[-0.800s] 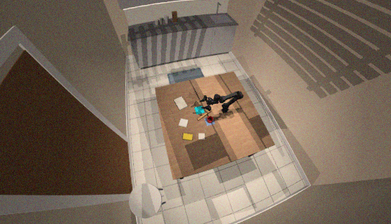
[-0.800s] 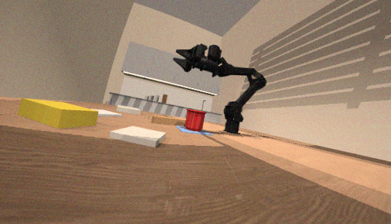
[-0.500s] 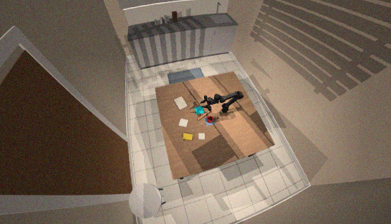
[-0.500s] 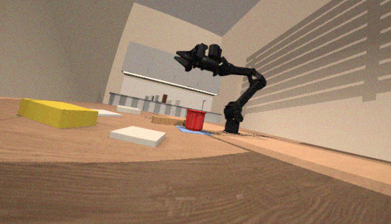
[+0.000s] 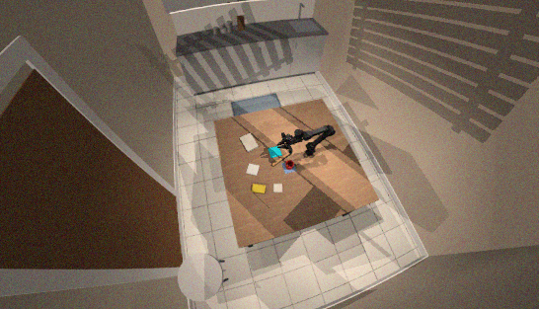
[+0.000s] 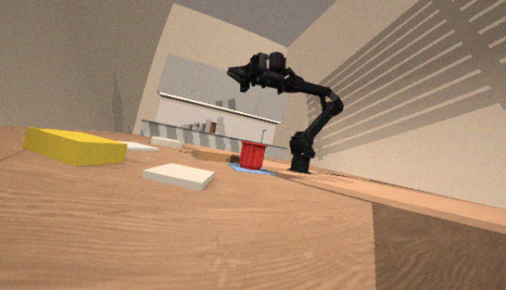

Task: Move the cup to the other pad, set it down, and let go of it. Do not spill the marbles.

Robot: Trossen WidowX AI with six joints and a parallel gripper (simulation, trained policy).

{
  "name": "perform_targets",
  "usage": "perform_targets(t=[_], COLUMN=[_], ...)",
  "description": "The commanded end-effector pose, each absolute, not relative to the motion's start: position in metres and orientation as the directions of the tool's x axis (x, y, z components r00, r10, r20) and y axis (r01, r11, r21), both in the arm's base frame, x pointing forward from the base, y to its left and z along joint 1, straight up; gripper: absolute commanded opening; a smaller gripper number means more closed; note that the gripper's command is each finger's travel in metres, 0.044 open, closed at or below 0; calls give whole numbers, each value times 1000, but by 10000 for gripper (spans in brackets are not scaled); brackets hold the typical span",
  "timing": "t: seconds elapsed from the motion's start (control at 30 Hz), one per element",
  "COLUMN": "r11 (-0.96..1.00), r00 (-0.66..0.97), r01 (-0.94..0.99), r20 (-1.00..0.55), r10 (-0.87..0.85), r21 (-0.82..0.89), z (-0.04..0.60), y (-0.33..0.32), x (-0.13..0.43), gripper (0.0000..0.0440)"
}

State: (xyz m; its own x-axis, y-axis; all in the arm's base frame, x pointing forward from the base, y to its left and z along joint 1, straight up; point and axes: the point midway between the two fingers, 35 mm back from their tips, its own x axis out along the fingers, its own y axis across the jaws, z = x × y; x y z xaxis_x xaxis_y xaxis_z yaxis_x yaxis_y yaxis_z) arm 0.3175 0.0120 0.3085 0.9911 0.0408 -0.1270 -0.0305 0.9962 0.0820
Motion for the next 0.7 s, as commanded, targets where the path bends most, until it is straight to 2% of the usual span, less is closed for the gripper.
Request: perform_targets(t=[0.0, 0.67], r11=[991, 943], r00=[984, 913], r01=[-45, -17], r20=[-164, -379], r10=[65, 150], r21=[123, 331], z=[309, 307], y=[18, 46], x=[318, 318], gripper=[118, 97])
